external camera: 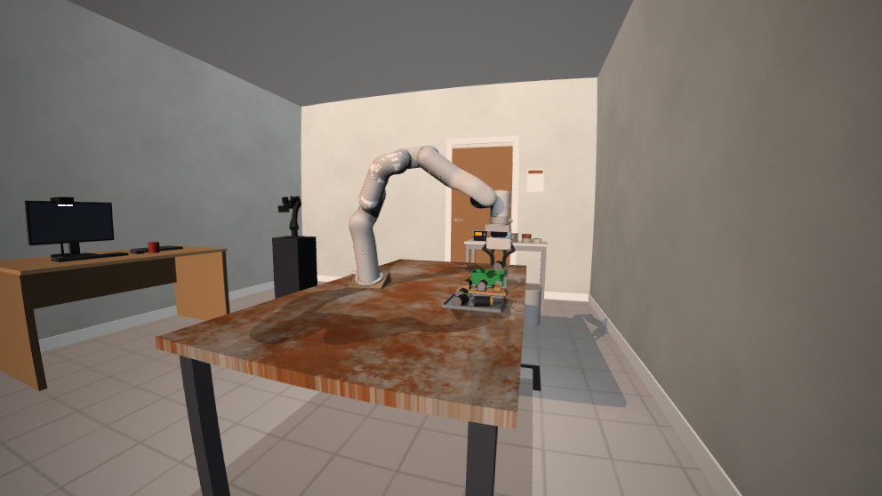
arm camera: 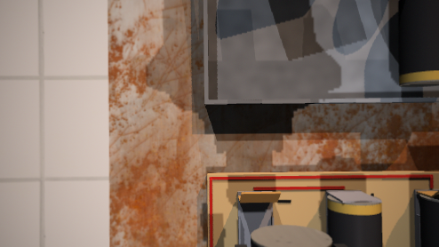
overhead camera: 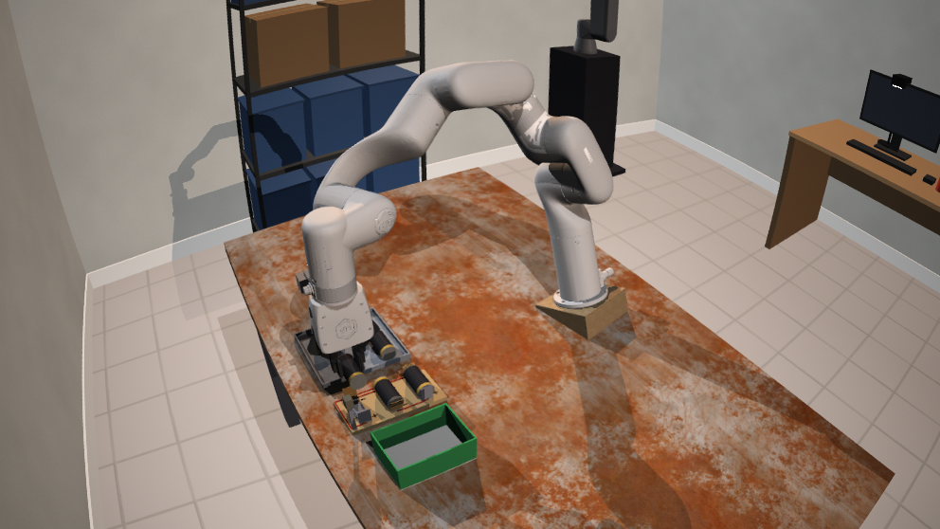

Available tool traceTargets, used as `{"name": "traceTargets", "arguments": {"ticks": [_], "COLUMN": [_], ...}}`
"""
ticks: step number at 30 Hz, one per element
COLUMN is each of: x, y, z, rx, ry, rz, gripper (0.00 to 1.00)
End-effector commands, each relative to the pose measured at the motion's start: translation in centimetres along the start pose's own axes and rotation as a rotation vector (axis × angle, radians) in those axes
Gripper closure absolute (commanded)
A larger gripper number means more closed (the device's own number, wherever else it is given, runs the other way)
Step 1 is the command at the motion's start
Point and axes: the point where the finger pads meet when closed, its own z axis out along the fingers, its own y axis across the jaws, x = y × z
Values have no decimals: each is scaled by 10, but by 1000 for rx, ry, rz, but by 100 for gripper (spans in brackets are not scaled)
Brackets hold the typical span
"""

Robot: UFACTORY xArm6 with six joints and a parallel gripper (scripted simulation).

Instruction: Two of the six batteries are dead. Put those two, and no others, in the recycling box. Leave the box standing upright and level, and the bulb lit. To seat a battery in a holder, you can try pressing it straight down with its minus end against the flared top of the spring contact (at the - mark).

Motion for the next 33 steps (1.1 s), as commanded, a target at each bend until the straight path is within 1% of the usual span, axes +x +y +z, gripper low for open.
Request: {"name": "traceTargets", "arguments": {"ticks": [1,27,30,33], "x": [0,0,0,0], "y": [-3,-4,-4,-4], "z": [-1,-1,2,11], "rx": [8,8,8,8], "ry": [-2,-2,-2,-2], "rz": [1,1,1,1], "gripper": [72,72,72,72]}}
